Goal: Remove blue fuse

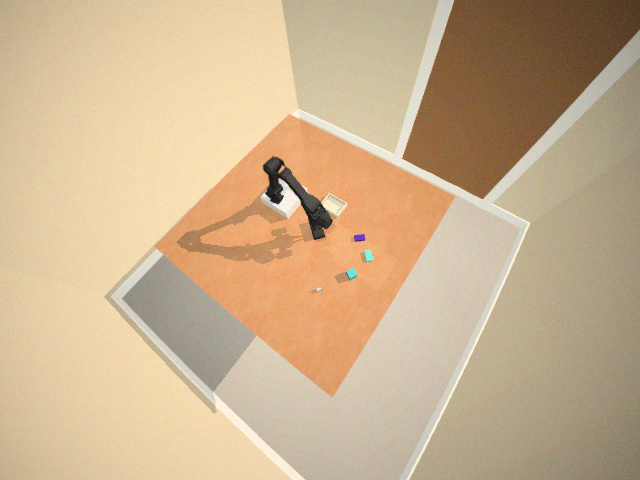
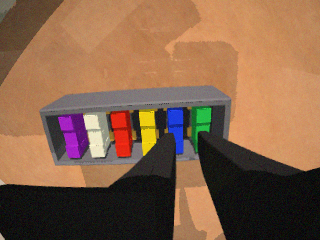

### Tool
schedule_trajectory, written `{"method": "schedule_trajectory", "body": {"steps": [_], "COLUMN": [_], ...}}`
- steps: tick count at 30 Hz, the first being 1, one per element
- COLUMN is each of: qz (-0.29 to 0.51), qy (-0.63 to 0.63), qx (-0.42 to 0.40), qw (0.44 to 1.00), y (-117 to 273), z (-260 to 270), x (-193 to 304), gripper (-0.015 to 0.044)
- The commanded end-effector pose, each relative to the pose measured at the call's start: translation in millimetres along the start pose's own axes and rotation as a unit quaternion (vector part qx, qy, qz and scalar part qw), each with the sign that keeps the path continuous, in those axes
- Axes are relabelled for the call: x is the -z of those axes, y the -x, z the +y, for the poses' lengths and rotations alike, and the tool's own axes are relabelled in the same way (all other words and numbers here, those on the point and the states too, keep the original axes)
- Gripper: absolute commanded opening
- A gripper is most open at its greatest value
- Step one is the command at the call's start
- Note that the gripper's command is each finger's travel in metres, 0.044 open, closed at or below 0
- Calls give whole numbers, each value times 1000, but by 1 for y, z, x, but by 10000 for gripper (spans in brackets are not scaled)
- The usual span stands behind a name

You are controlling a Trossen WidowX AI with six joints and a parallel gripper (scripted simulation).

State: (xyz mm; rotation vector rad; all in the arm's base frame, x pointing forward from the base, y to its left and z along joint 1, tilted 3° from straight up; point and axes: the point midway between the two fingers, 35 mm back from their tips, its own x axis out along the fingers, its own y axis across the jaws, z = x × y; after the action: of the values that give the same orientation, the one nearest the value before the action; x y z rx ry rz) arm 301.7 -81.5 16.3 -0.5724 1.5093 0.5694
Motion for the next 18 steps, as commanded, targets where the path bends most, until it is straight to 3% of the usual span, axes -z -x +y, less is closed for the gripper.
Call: {"method": "schedule_trajectory", "body": {"steps": [1, 18], "qz": [5, 5], "qy": [0, 0], "qx": [-4, -4], "qw": [1000, 1000], "y": [-7, -15], "z": [2, 3], "x": [3, 4], "gripper": [61, 61]}}
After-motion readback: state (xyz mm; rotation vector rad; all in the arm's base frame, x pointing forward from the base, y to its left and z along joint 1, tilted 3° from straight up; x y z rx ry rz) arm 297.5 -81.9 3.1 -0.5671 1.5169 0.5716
